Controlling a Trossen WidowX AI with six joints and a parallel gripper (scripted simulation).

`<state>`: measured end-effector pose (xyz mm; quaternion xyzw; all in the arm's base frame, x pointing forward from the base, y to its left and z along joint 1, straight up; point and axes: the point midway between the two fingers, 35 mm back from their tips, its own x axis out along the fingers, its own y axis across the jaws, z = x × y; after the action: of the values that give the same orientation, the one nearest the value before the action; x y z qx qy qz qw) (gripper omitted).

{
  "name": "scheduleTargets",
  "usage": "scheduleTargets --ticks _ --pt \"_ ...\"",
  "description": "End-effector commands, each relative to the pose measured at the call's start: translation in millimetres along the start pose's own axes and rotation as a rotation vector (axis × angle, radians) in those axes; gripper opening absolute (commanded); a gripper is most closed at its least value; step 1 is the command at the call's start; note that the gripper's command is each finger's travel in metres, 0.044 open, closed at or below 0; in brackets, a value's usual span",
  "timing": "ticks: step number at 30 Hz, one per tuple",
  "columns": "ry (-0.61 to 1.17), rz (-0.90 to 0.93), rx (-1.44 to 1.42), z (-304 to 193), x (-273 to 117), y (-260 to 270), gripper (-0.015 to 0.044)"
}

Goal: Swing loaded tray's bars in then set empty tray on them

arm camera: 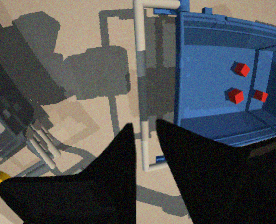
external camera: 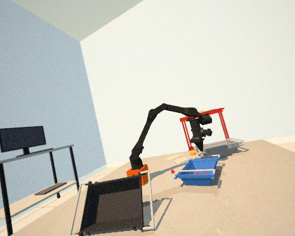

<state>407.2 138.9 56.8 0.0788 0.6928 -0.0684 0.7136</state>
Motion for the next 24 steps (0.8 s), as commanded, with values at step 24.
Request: scheduleTargets --ticks 24 --pt "-0.005 -0.001 0.030 4 43 -15 0.0082"
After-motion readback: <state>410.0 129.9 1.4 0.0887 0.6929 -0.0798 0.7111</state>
